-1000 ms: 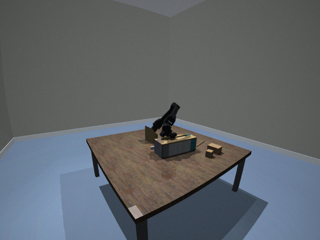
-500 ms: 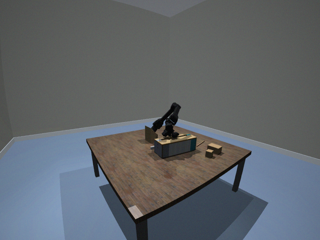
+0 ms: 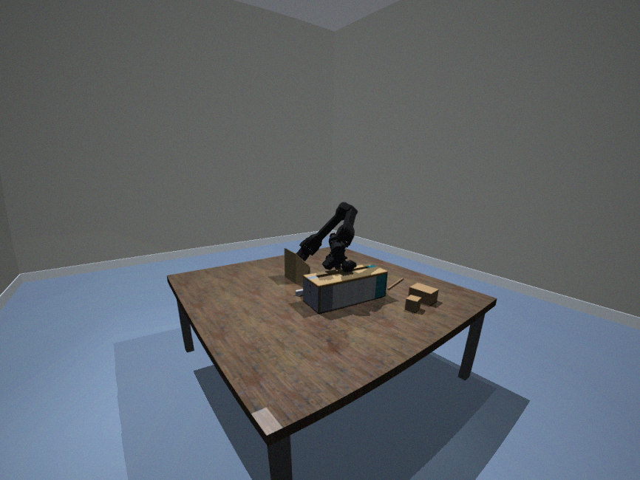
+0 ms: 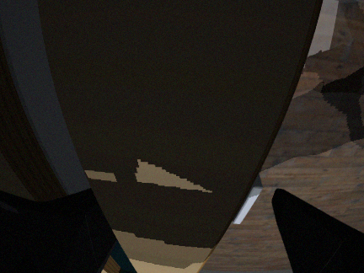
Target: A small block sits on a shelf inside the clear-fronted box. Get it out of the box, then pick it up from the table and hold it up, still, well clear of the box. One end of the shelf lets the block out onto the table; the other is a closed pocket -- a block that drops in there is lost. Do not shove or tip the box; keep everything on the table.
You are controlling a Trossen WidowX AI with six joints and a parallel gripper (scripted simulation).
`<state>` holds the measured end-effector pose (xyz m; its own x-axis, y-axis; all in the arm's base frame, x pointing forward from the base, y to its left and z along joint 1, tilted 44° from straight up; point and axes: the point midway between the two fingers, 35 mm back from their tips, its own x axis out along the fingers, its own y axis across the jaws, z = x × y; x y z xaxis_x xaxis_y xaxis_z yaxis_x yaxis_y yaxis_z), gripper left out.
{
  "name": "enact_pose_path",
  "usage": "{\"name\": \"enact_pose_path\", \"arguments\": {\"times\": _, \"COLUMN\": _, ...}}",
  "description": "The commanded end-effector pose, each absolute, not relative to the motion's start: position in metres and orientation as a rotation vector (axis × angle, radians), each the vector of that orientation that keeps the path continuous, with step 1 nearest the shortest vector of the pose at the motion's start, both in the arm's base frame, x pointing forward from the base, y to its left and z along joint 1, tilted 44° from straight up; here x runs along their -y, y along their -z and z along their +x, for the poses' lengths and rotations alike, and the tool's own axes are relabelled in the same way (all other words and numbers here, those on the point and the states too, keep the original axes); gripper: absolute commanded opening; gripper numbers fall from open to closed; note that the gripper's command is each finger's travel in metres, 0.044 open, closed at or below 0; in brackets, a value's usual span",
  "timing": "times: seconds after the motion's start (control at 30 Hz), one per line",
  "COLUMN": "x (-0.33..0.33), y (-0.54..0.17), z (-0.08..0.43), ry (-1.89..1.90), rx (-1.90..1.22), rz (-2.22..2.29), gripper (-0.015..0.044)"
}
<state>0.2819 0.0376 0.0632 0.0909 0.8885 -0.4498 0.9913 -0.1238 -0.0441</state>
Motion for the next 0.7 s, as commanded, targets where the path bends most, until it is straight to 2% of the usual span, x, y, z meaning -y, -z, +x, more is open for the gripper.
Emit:
{"name": "enact_pose_path", "arguments": {"times": 0.0, "x": -0.043, "y": -0.070, "z": 0.284, "ry": 0.531, "rx": -1.870, "rz": 2.102, "gripper": 0.0400}}
{"name": "enact_pose_path", "arguments": {"times": 0.67, "x": -0.064, "y": -0.090, "z": 0.287, "ry": 0.530, "rx": -1.870, "rz": 2.103, "gripper": 0.0400}}
